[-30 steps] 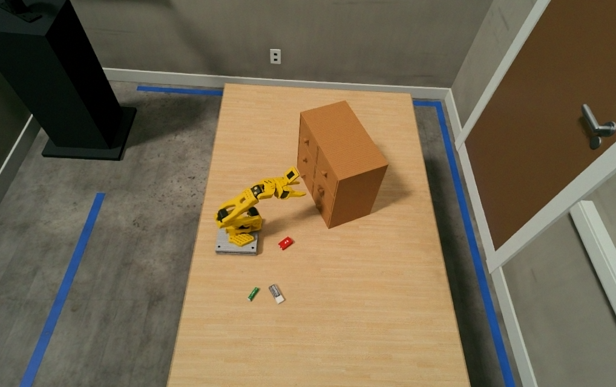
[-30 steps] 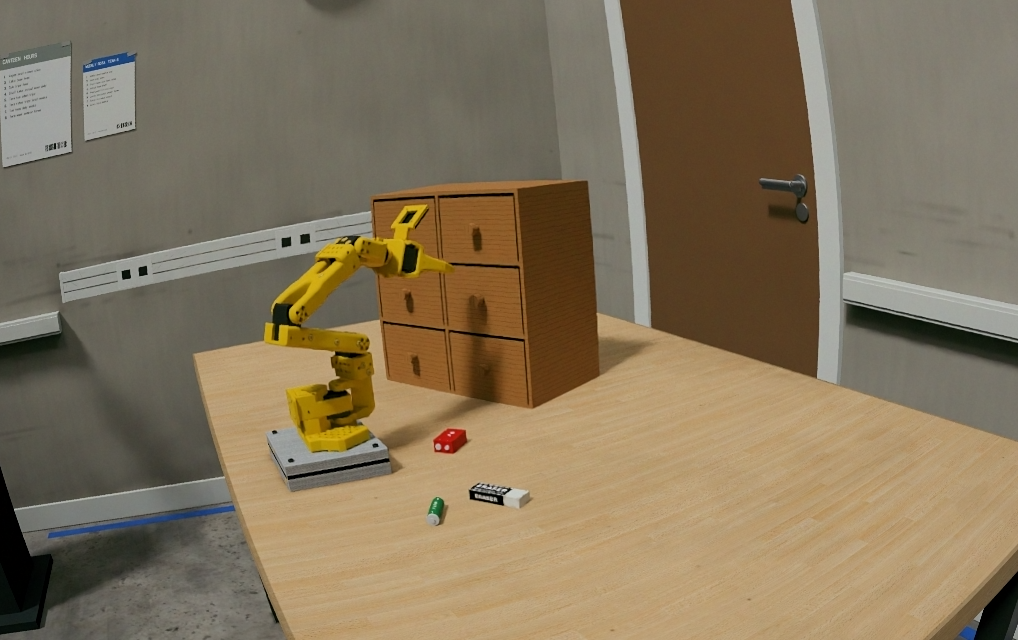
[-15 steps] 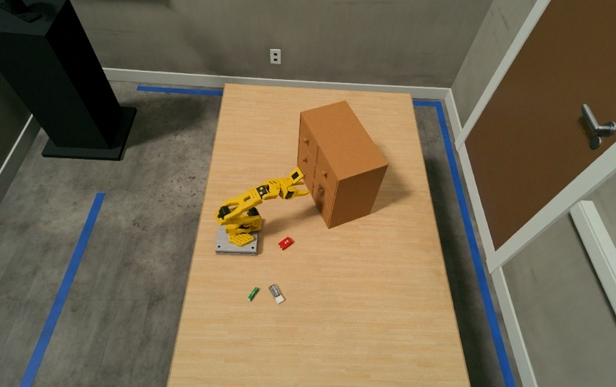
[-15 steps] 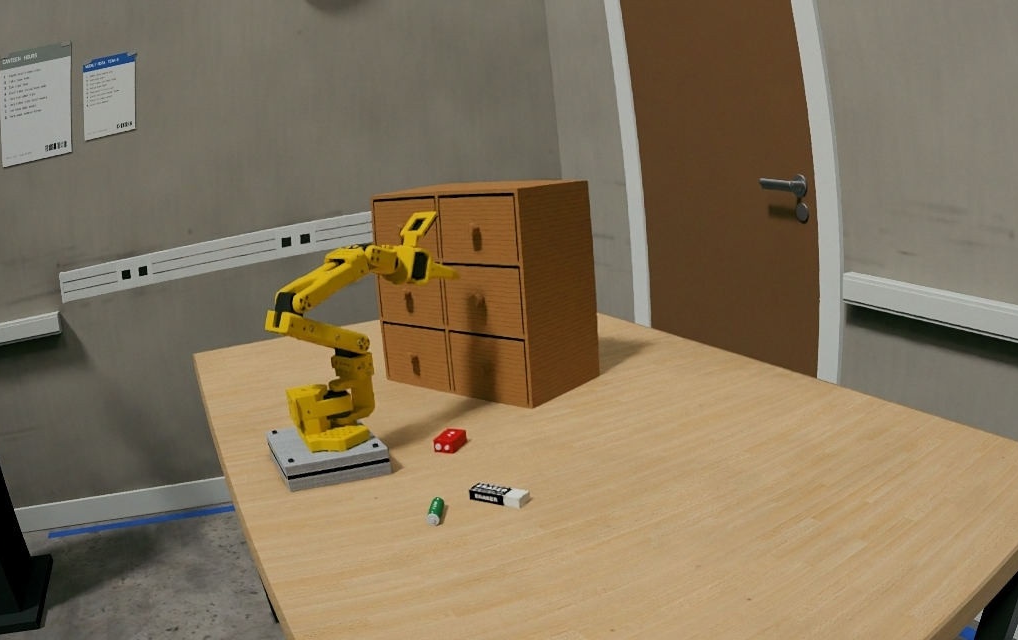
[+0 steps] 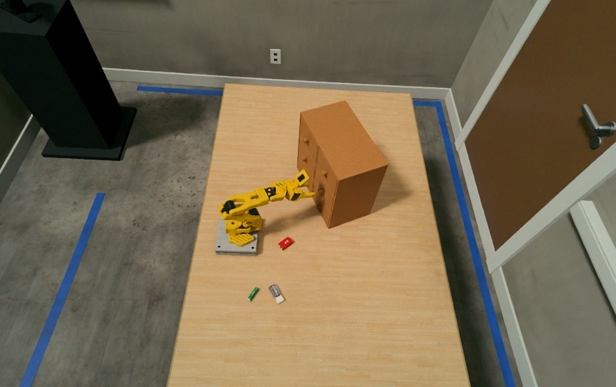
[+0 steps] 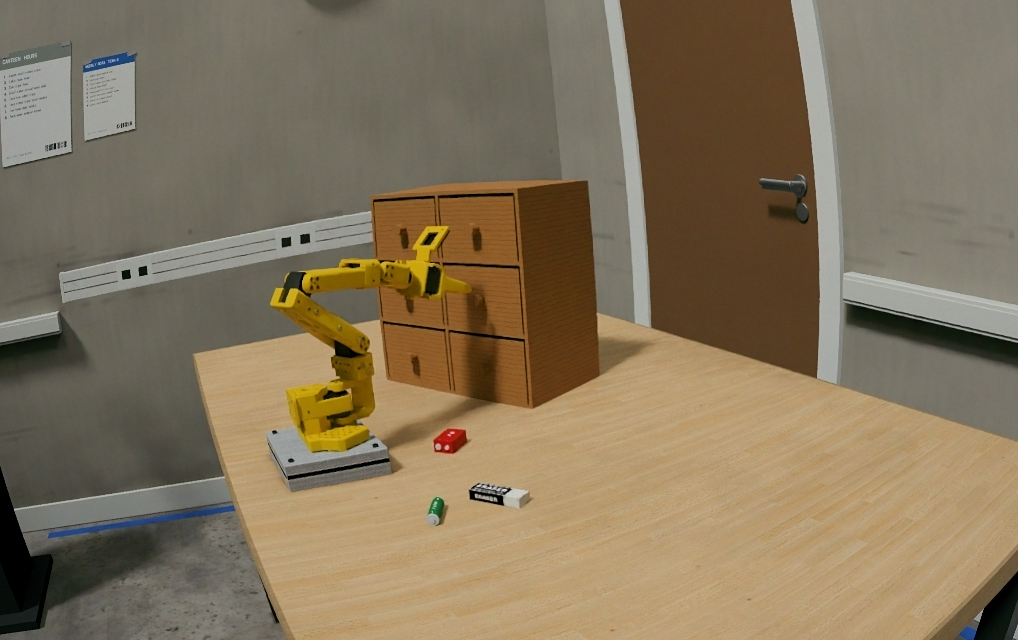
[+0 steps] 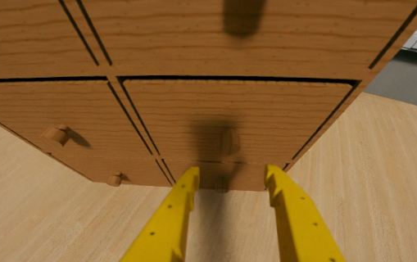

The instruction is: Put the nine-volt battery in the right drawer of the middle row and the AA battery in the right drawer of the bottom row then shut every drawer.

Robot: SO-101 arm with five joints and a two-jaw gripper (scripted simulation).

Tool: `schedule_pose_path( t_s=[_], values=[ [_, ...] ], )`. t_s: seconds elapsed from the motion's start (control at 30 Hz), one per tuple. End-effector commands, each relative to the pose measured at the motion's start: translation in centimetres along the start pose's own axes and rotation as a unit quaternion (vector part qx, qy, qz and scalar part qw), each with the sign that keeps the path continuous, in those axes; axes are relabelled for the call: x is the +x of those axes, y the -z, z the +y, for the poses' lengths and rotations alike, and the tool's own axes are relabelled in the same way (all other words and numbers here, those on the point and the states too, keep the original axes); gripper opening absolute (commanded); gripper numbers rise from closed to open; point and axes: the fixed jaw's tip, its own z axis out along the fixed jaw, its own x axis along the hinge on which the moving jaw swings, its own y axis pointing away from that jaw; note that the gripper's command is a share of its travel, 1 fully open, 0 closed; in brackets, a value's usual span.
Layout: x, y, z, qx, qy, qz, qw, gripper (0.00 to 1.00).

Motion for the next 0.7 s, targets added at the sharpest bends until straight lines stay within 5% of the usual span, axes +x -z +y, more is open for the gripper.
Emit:
schedule_pose_path(
  t_s=[0.0, 0.67],
  values=[
    [0.35, -0.16, -0.23, 0.004, -0.004, 0.005, 1.000, 0.21],
    [0.60, -0.25, -0.36, 0.007, -0.005, 0.005, 1.000, 0.21]
  ],
)
